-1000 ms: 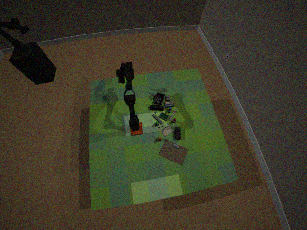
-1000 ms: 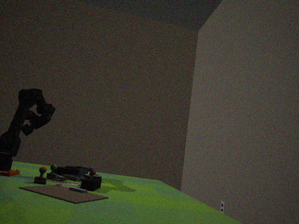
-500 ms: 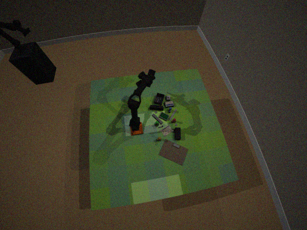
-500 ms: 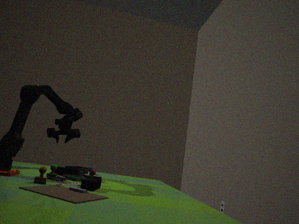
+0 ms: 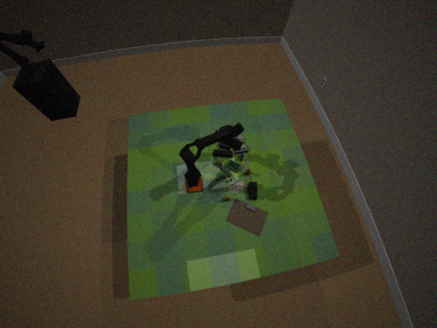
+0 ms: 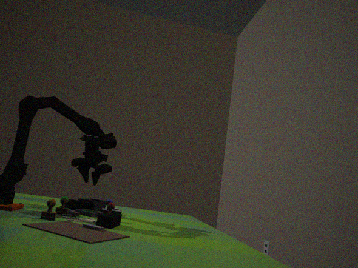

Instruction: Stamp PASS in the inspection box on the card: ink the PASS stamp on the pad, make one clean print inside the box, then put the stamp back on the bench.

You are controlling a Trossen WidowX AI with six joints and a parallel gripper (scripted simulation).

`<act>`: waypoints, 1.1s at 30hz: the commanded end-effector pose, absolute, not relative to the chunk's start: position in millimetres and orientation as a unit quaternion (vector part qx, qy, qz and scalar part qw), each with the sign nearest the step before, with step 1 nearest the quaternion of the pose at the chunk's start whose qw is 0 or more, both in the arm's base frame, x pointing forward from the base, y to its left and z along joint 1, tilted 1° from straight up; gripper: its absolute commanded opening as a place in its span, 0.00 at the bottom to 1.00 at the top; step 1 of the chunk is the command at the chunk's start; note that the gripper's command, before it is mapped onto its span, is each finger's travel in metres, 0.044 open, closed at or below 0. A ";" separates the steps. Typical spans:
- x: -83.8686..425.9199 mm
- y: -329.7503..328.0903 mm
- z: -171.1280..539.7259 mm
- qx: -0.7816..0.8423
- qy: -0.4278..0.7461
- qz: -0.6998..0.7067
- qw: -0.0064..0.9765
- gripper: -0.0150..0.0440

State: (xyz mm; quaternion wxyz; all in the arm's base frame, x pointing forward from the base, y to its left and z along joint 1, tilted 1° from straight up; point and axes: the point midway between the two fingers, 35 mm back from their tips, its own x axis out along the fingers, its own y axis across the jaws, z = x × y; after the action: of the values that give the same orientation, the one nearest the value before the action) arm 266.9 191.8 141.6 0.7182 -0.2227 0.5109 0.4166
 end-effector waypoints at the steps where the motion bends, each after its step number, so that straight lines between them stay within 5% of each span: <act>1: 265.1 117.3 130.6 -0.148 0.600 0.270 0.738 0.63; 9: 219.5 5.8 117.9 -0.003 0.702 0.005 0.712 0.63; 33: 216.2 4.0 97.3 0.001 0.704 0.000 0.711 0.63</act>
State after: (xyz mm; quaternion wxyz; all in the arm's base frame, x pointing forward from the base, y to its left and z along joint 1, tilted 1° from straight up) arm 216.7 5.0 105.0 0.7137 0.0016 0.7005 0.0033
